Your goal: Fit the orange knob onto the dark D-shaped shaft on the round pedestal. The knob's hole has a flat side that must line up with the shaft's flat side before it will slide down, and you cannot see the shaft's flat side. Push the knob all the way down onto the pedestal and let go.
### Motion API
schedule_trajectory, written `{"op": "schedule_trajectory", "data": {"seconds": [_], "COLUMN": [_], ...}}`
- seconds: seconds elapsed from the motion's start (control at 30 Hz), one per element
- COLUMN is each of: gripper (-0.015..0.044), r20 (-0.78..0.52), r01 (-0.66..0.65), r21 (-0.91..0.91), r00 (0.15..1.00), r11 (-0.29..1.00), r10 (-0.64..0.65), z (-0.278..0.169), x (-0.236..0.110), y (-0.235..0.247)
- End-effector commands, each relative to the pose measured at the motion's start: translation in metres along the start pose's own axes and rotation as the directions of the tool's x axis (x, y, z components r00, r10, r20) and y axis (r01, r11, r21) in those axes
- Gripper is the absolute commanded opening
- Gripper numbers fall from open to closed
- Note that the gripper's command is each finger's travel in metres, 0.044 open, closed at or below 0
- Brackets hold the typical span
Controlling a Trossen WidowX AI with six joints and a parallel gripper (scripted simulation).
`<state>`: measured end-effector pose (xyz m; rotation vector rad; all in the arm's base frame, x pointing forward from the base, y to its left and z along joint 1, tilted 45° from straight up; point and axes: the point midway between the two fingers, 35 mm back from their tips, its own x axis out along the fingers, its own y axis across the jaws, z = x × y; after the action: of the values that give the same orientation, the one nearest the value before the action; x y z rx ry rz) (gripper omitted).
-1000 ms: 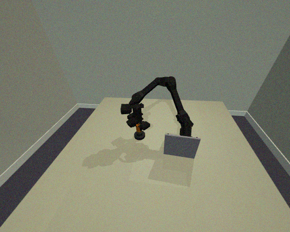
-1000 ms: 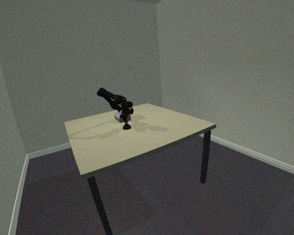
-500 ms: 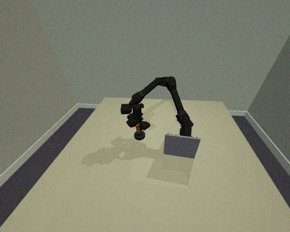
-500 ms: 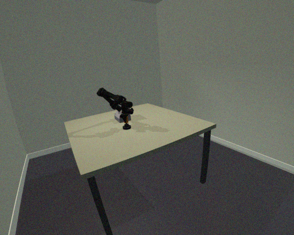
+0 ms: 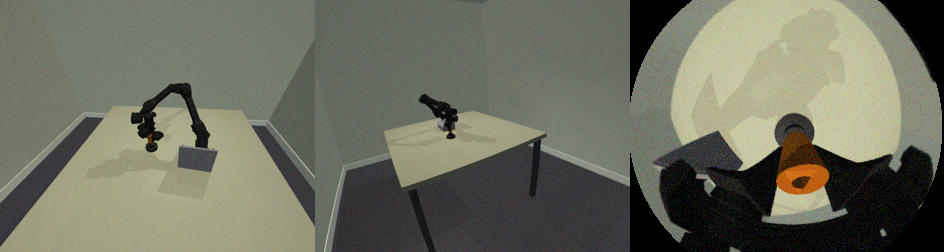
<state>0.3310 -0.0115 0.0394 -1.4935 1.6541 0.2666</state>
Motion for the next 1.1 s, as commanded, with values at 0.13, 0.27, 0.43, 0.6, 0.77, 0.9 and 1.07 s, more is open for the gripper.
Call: {"op": "schedule_trajectory", "data": {"seconds": [0.13,0.27,0.43,0.6,0.77,0.9,1.07], "gripper": [0.0000,0.0000,0.0000,0.0000,0.0000,0.0000,0.0000], "r20": [0.001,0.001,0.001,0.001,0.001,0.001,0.001], "r01": [0.000,0.000,0.000,0.000,0.000,0.000,0.000], "r21": [-0.141,-0.141,-0.141,-0.141,-0.141,-0.141,-0.166], "r00": [1.000,1.000,1.000,1.000,1.000,1.000,1.000], "r11": [0.990,0.990,0.990,0.990,0.990,0.990,0.986], "r10": [0.000,0.000,0.000,0.000,0.000,0.000,0.000], "z": [0.0001,0.0001,0.0001,0.0002,0.0002,0.0000,-0.0003], "x": [0.0026,0.0033,0.0035,0.0039,0.0039,0.0006,-0.0010], "y": [0.0000,0.0001,0.0001,0.0003,0.0004,0.0001,-0.0011]}}
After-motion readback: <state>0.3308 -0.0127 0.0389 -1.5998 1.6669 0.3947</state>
